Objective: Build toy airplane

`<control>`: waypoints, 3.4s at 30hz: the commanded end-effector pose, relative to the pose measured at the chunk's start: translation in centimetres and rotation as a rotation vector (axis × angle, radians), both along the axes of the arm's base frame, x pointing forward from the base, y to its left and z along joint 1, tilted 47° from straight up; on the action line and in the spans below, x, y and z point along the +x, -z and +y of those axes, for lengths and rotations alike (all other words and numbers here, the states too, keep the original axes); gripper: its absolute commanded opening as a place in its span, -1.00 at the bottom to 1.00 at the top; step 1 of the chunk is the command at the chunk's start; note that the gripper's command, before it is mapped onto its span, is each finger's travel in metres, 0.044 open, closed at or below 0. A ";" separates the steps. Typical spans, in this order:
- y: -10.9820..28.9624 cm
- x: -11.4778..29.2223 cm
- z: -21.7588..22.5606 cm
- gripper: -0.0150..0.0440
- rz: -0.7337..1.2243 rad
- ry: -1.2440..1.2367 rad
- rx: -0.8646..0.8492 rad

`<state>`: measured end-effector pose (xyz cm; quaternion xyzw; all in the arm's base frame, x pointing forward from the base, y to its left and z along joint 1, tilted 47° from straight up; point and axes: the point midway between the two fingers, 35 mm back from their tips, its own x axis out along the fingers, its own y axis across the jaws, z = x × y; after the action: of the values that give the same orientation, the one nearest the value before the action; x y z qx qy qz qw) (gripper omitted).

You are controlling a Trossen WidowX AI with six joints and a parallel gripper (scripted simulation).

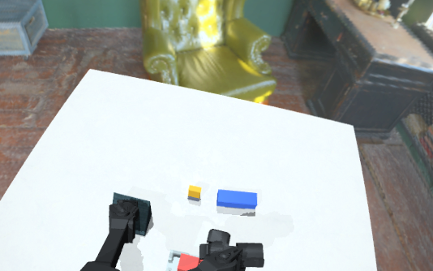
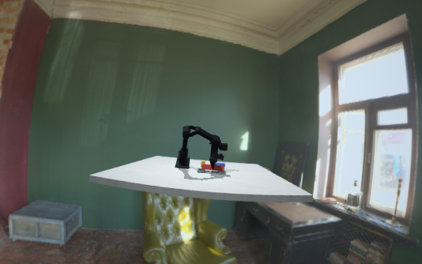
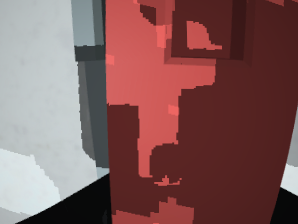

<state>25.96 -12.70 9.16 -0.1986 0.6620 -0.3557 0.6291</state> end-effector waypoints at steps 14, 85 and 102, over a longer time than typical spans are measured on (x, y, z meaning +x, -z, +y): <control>0.1 0.0 -0.1 -0.21 0.000 0.000 0.000; 12.0 9.4 21.9 1.00 0.110 -0.116 0.031; 15.4 8.9 18.4 1.00 0.109 -0.116 0.029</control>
<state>35.13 6.59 -5.40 -0.2422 0.6866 -0.2979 0.6174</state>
